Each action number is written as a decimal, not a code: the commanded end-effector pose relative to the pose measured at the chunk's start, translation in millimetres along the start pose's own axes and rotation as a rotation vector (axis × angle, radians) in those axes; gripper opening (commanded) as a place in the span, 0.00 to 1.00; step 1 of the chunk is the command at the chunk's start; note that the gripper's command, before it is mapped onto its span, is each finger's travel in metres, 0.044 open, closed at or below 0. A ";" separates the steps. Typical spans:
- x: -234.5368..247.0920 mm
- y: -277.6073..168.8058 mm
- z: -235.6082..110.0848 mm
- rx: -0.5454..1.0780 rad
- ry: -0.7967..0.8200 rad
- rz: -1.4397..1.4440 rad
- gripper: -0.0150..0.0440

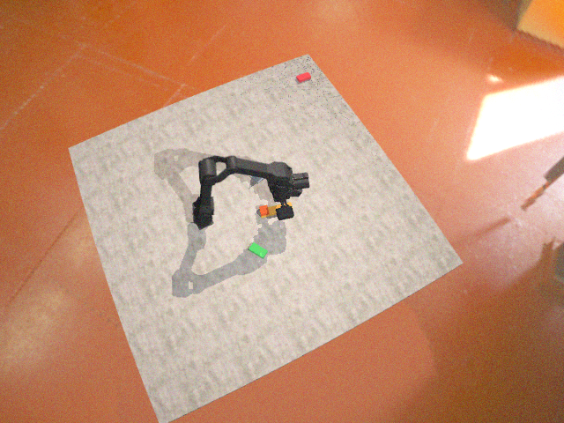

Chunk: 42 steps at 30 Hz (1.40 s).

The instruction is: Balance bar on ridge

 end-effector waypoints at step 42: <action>-0.3 0.6 27.2 -0.006 -0.001 0.000 0.49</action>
Point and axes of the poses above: the point midway between the two fingers, 35 mm back from their tips, its own z axis out along the fingers, its own x axis across the jaws, y = z × x, the point moved 2 cm from there along -z, back along the fingers, and after that the axes turned 7 degrees about -z, right-handed, at the moved point
